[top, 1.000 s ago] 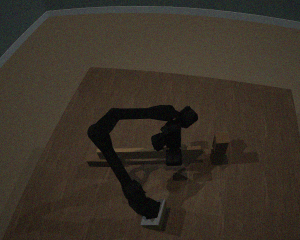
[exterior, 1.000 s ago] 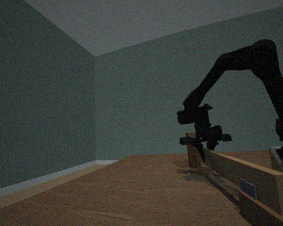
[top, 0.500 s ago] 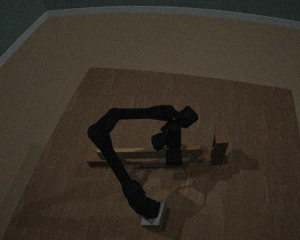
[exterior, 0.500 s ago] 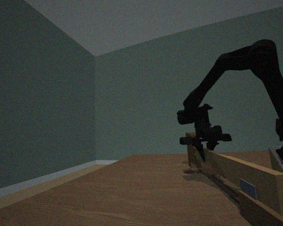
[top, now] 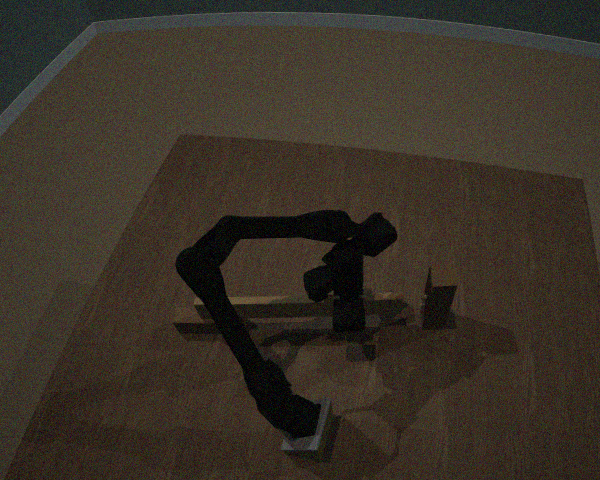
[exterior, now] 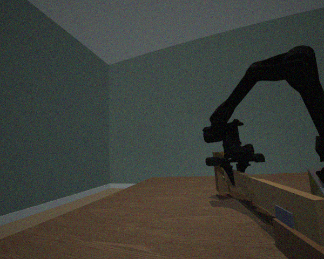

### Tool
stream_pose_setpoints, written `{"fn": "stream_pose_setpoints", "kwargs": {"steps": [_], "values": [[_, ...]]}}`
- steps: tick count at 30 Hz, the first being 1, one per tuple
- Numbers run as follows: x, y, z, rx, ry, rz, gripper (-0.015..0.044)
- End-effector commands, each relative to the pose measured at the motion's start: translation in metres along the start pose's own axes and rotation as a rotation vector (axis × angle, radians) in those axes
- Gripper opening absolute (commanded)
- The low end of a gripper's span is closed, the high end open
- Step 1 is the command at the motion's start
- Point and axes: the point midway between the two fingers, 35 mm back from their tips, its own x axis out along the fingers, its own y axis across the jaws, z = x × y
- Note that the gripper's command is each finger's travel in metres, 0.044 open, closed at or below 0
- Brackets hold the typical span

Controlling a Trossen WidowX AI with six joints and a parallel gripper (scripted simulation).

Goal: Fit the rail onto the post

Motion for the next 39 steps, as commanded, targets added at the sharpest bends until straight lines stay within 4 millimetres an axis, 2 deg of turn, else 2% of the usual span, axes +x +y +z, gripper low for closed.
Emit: {"fn": "stream_pose_setpoints", "kwargs": {"steps": [1,39], "values": [[-0.002,0.000,-0.003,-0.002,0.006,-0.005,0.0000],[-0.003,-0.001,-0.014,-0.002,0.007,-0.005,0.0000]]}}
